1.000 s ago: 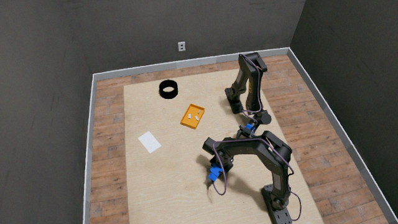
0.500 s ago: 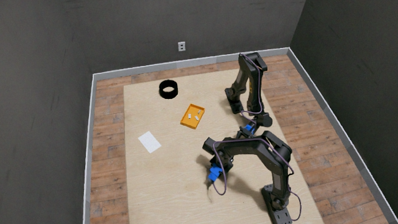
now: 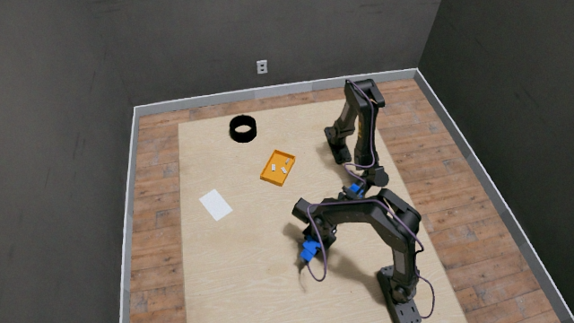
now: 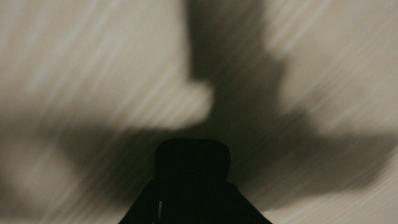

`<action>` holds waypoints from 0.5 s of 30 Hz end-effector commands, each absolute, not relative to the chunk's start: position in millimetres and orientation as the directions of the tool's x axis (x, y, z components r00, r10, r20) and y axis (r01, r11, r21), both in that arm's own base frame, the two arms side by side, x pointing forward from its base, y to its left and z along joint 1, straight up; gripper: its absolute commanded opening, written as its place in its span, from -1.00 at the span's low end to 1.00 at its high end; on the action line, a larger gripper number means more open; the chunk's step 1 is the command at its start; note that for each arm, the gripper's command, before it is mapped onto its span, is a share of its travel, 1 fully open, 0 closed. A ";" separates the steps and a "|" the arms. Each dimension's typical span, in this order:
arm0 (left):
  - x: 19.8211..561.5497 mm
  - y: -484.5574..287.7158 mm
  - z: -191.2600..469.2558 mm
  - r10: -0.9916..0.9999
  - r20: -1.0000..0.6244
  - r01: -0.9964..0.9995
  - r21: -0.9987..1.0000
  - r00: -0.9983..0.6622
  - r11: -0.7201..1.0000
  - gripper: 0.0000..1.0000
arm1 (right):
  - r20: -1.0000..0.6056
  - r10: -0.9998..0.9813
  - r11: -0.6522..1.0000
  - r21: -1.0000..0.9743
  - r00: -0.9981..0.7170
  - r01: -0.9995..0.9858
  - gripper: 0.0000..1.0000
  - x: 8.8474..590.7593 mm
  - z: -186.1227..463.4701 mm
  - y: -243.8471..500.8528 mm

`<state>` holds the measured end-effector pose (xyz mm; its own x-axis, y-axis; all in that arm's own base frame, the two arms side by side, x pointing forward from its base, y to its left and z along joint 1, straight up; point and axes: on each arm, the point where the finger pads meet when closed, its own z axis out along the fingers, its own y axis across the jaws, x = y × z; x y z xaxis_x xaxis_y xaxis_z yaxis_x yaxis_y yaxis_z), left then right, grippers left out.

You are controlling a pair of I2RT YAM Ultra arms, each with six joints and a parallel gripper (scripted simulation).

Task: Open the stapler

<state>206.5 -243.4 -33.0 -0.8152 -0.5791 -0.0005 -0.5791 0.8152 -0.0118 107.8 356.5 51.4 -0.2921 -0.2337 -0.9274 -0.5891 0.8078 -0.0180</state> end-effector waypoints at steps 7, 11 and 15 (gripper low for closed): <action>208.0 -242.8 -35.4 -0.587 0.000 -0.587 -0.002 -0.810 0.810 -0.37 | -0.938 -0.191 0.809 0.017 -0.289 -0.588 0.00 120.3 58.2 376.9; 208.0 -242.8 -35.4 -0.587 0.000 -0.587 -0.002 -0.810 0.810 -0.37 | -0.938 -0.191 0.808 0.017 -0.289 -0.588 0.00 125.0 56.1 380.1; 208.0 -242.8 -35.4 -0.587 0.000 -0.587 -0.002 -0.810 0.810 -0.37 | -0.938 -0.191 0.808 0.017 -0.288 -0.588 0.00 127.3 55.0 381.8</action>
<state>206.5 -243.4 -33.0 -0.8152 -0.5791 -0.0005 -0.5791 0.8152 -0.0118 123.0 368.0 44.6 -0.2930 -0.2328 -0.9273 -0.5879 0.8088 -0.0173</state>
